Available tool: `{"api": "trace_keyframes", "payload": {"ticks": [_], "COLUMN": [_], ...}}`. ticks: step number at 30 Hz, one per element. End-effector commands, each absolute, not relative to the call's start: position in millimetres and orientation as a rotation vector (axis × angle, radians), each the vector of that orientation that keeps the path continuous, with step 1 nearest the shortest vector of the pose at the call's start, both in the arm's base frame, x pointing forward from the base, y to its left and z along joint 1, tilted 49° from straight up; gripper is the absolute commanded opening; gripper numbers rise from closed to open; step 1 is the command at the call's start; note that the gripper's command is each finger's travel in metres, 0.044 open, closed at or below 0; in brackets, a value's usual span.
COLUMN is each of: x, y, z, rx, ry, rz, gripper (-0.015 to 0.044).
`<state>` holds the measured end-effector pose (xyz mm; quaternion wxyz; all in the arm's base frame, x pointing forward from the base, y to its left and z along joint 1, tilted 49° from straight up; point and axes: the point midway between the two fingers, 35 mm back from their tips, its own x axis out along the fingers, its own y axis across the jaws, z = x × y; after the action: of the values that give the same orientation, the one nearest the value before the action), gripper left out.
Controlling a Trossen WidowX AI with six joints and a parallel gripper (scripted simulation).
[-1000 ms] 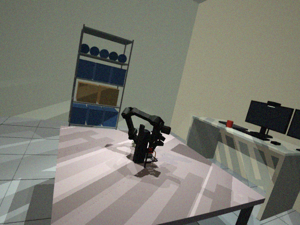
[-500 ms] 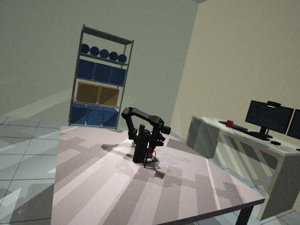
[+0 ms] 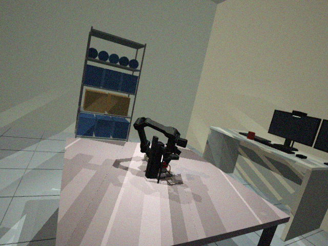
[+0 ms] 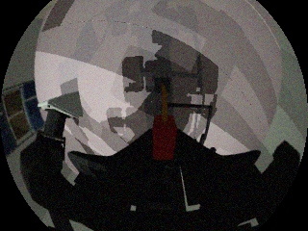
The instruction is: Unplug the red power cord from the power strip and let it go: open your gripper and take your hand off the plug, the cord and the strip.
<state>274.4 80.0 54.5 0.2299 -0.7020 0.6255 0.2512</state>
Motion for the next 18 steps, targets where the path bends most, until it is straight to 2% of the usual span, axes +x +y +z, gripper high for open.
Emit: {"api": "trace_keyframes", "payload": {"ticks": [1, 17, 18], "x": [274, 270, 270], "y": [97, 116, 111], "z": [39, 22, 27], "rx": [-1.916, -1.917, -1.919], "ry": [1.698, 1.695, 1.690], "rz": [0.719, 0.720, 0.721], "gripper": [0.0000, 0.0000, 0.0026]}}
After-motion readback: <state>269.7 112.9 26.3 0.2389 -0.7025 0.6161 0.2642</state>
